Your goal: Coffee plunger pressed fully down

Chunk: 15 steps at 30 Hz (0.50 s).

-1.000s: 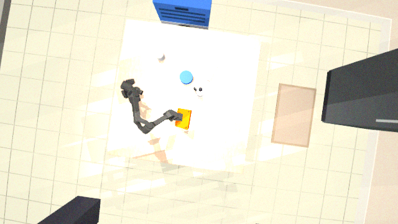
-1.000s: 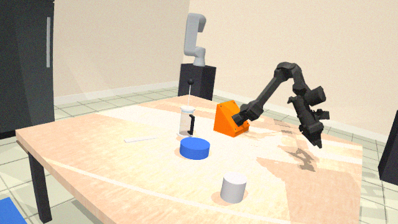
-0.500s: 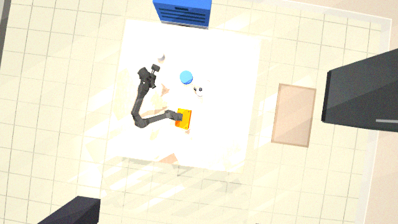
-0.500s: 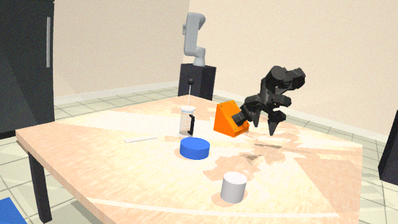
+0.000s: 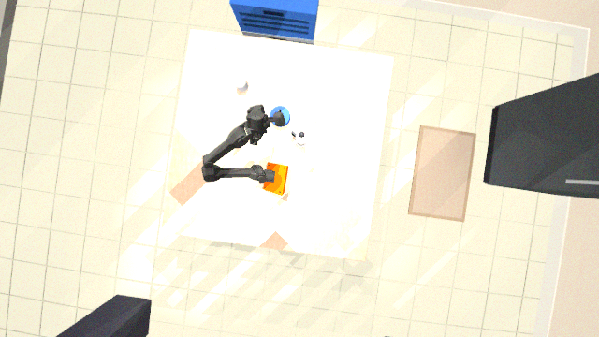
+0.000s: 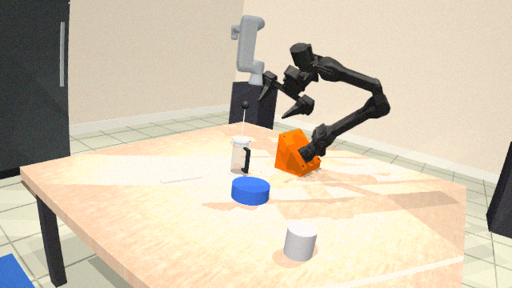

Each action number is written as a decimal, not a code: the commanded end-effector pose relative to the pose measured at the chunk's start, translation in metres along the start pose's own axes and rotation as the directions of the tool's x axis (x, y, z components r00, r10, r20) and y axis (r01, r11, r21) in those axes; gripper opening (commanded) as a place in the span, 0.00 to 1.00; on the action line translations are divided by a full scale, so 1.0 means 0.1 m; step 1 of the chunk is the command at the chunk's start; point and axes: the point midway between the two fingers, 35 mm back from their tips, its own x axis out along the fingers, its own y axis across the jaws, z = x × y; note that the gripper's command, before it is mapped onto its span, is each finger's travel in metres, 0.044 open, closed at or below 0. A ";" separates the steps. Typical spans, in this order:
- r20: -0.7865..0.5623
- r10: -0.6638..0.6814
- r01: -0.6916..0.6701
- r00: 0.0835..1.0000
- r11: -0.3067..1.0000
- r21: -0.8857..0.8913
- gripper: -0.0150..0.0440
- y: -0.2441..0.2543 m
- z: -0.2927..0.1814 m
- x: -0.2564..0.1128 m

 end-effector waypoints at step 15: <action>-0.024 -0.300 0.252 0.954 0.752 0.609 1.00 -1.31 -0.97 -0.85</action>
